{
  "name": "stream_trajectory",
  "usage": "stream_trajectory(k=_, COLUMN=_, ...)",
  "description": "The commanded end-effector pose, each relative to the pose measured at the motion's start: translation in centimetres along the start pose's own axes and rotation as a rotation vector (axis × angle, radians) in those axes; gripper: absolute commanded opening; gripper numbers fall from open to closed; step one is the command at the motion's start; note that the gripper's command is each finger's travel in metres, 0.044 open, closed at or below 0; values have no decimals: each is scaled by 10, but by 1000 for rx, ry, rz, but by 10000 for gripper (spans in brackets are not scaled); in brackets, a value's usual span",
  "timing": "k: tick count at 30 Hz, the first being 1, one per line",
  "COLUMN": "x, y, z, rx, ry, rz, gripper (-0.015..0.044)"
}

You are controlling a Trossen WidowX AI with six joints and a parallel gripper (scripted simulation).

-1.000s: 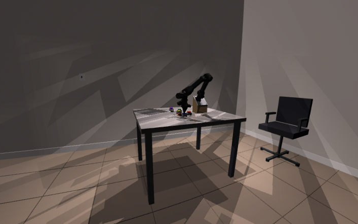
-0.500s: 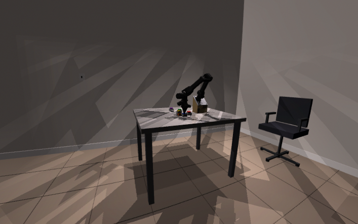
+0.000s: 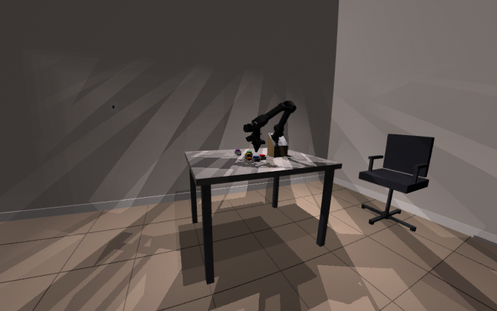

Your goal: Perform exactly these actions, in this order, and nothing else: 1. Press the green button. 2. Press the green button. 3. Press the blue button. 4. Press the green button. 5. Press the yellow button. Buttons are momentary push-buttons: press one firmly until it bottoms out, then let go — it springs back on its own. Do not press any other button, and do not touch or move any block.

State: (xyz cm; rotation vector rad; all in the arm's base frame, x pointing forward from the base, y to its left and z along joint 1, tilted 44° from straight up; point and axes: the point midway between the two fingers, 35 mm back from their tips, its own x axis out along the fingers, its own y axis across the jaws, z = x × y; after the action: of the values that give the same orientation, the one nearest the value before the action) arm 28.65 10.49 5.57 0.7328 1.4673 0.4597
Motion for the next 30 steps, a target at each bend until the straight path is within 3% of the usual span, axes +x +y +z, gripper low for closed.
stream_trajectory(k=1, x=-44, y=1, z=3, rx=-5, ry=-17, rz=5, gripper=20)
stream_trajectory(k=10, x=-55, y=-12, z=4, rx=-4, ry=-20, rz=0, gripper=20)
stream_trajectory(k=17, x=-60, y=-115, z=6, rx=0, ry=-31, rz=-28, gripper=20)
stream_trajectory(k=23, x=-57, y=-206, z=-26, rx=0, ry=-19, rz=-20, gripper=20)
stream_trajectory(k=30, x=-54, y=-224, z=-39, rx=-3, ry=-16, rz=-7, gripper=20)
